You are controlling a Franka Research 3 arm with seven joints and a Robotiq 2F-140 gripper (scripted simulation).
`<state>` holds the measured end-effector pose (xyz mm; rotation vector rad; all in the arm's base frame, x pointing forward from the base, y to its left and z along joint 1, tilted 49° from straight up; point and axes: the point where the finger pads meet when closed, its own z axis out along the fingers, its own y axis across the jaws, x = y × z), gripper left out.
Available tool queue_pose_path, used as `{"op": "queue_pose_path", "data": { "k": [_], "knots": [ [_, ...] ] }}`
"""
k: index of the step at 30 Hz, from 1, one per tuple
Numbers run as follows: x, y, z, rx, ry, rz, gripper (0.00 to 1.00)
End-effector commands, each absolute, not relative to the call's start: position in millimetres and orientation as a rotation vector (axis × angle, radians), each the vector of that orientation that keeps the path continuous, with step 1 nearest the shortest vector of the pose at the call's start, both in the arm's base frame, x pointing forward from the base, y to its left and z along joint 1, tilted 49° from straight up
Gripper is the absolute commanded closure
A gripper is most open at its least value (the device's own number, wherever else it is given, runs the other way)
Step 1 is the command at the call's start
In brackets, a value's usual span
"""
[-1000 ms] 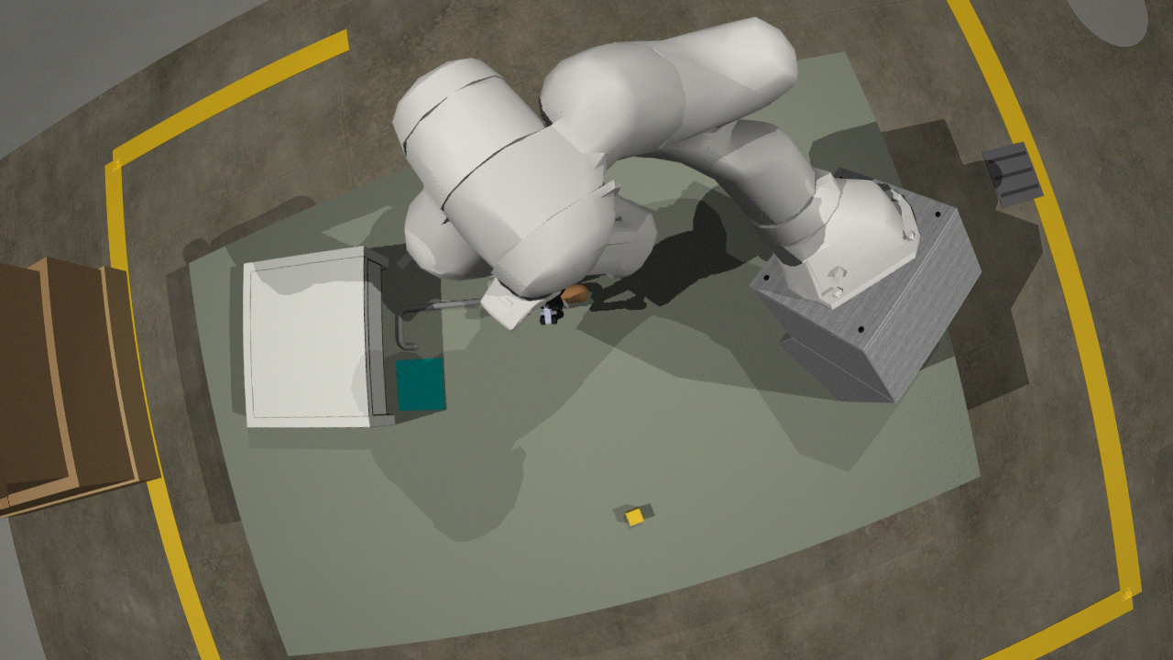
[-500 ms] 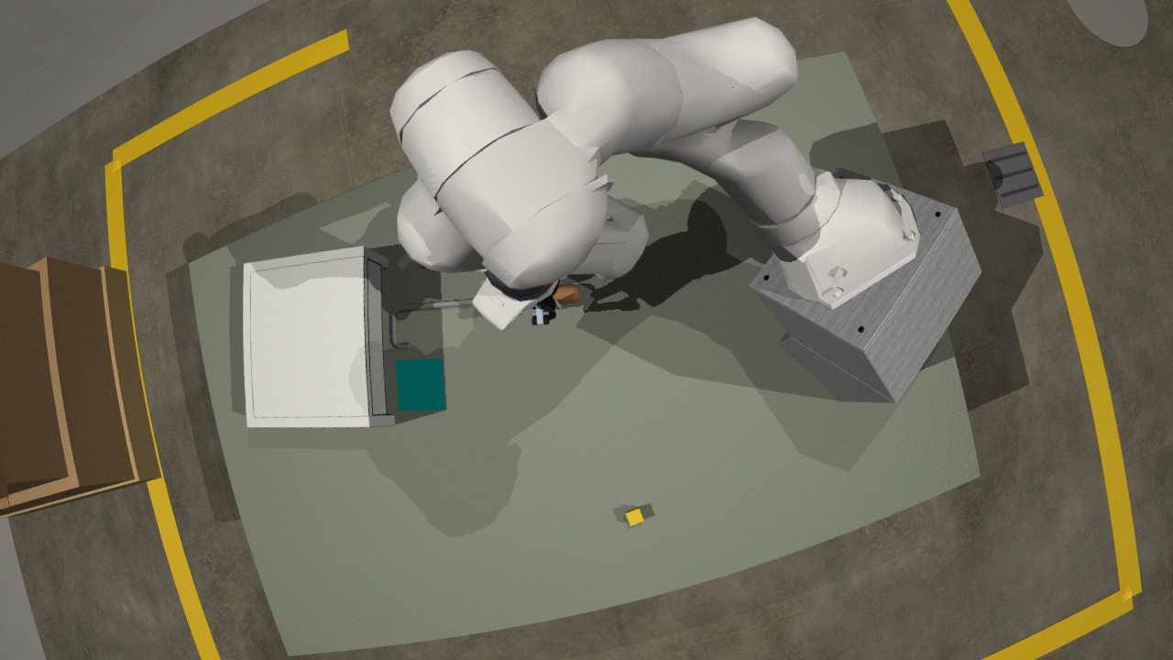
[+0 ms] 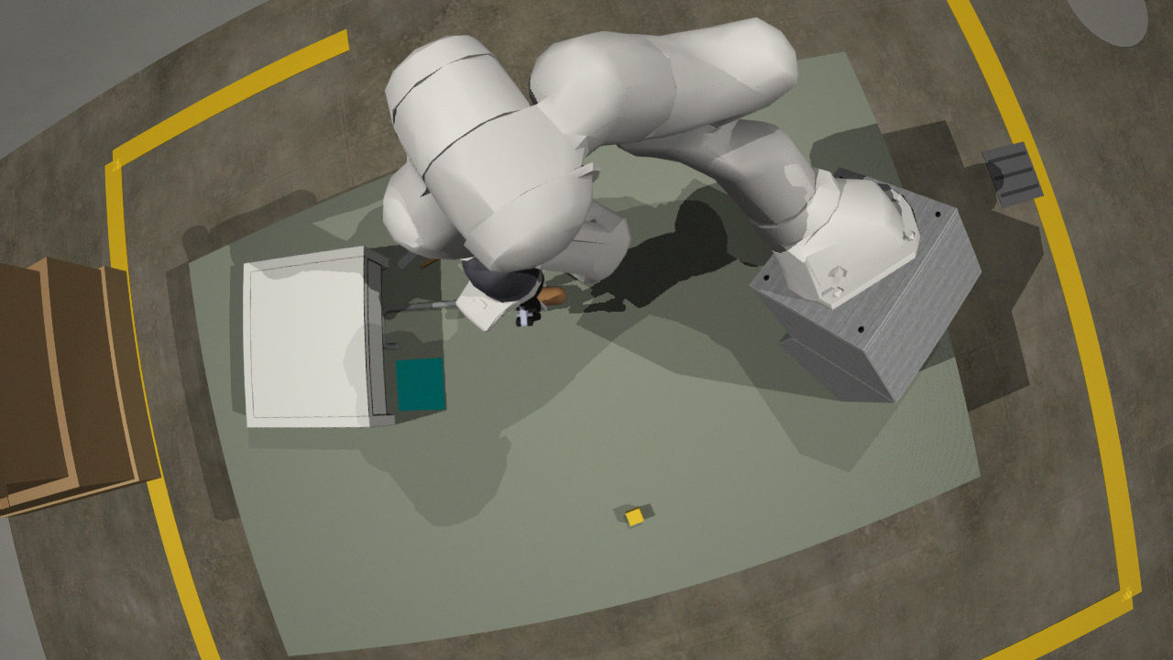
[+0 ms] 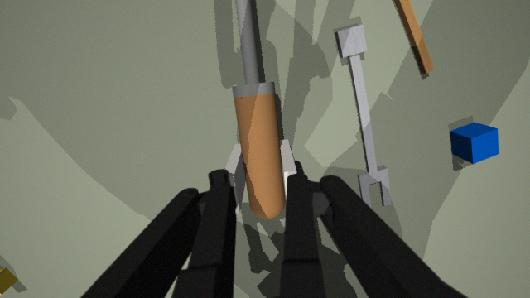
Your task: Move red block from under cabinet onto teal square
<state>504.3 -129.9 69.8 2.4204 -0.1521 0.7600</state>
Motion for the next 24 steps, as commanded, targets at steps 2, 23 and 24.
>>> {"op": "queue_pose_path", "data": {
  "k": [2,23,24],
  "knots": [
    [512.5,-130.6,75.4,2.416,-0.136,0.746,1.00],
    [558.7,-126.5,105.4,2.416,-0.135,0.746,1.00],
    [561.3,-126.3,107.1,2.416,-0.135,0.745,1.00]
  ]
}}
